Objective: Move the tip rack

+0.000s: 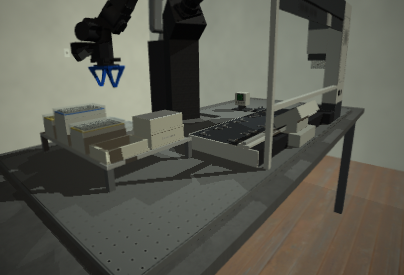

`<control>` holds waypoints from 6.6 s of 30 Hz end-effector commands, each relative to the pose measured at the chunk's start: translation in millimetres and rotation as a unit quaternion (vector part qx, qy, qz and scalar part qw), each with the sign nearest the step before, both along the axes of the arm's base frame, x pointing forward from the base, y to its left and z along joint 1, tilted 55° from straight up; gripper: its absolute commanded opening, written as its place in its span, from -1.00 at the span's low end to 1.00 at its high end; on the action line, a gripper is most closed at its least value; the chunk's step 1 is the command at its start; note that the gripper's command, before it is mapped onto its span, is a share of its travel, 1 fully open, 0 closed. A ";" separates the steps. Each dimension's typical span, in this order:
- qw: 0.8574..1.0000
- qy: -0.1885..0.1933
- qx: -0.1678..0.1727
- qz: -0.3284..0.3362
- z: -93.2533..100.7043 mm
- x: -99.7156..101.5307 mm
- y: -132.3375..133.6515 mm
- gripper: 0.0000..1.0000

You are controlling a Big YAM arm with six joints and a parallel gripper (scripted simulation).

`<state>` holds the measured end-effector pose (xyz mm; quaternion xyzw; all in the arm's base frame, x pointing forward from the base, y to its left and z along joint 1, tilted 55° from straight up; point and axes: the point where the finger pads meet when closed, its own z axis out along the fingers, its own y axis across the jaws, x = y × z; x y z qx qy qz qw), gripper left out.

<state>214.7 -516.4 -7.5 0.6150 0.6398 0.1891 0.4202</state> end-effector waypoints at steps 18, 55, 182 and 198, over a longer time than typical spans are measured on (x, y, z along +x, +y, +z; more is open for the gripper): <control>1.000 0.005 -0.011 -0.001 -37.3 -39.3 -13.3 1.00; 1.000 0.006 -0.016 -0.007 -9.3 -77.5 -4.7 1.00; 0.701 0.192 -0.551 0.410 62.7 71.6 420.6 1.00; 0.699 0.199 -0.546 0.418 62.4 97.2 485.9 1.00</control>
